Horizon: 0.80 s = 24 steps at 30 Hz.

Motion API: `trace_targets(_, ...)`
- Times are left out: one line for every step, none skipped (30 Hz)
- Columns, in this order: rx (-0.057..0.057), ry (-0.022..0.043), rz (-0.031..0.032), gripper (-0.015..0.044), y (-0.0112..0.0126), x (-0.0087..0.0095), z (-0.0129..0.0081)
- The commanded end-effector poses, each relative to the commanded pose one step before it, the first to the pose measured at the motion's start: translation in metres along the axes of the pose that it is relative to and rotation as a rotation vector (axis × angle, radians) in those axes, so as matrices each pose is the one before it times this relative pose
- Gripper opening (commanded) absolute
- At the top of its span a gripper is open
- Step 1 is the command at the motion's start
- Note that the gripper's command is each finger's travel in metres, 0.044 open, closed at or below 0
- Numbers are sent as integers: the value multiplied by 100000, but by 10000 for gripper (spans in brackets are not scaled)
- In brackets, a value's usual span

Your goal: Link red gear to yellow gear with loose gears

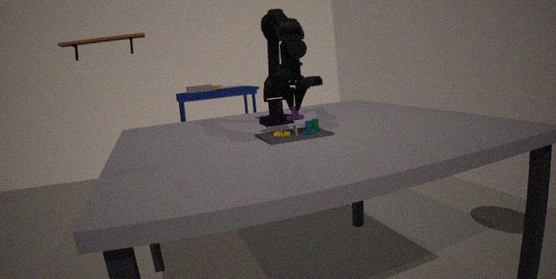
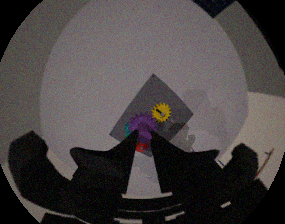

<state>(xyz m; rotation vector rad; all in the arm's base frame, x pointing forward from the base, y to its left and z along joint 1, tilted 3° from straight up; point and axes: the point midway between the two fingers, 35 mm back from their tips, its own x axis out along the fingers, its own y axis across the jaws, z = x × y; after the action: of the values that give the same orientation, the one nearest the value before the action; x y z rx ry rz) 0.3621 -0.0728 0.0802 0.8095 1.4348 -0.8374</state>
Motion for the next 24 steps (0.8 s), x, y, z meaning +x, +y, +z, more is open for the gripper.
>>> trace_targets(10723,-216,-341,0,-65,-12,36)
trace_targets(3003,0,-1,0,-3,-1,0)
trace_targets(3003,0,-1,0,-2,-1,0)
trace_targets(3003,0,-1,0,-2,-1,0)
trace_targets(3003,0,-1,0,-2,-1,0)
trace_targets(3003,0,-1,0,-2,-1,0)
trace_targets(3003,0,-1,0,-2,-1,0)
trace_targets(3003,0,-1,0,-2,-1,1)
trace_targets(3003,0,-1,0,-2,-1,1)
trace_targets(3003,0,-1,0,-2,-1,1)
trace_targets(3003,0,-1,0,-2,-1,1)
trace_targets(3003,0,-1,0,-2,-1,1)
trace_targets(3003,0,-1,0,-2,-1,1)
trace_targets(3003,0,-1,0,-2,-1,1)
trace_targets(3003,0,-1,0,-2,-1,1)
trace_targets(3003,0,-1,0,-2,-1,1)
trace_targets(3003,0,-1,0,-2,-1,1)
trace_targets(1961,0,-1,0,-1,-1,1)
trace_targets(1371,0,0,0,-1,0,1)
trace_targets(867,0,0,0,-1,0,0)
trace_targets(305,0,0,0,0,0,0)
trace_targets(0,0,0,0,0,0,0)
trace_targets(0,0,1,0,9,19,-1)
trace_targets(-215,0,0,0,5,24,-2)
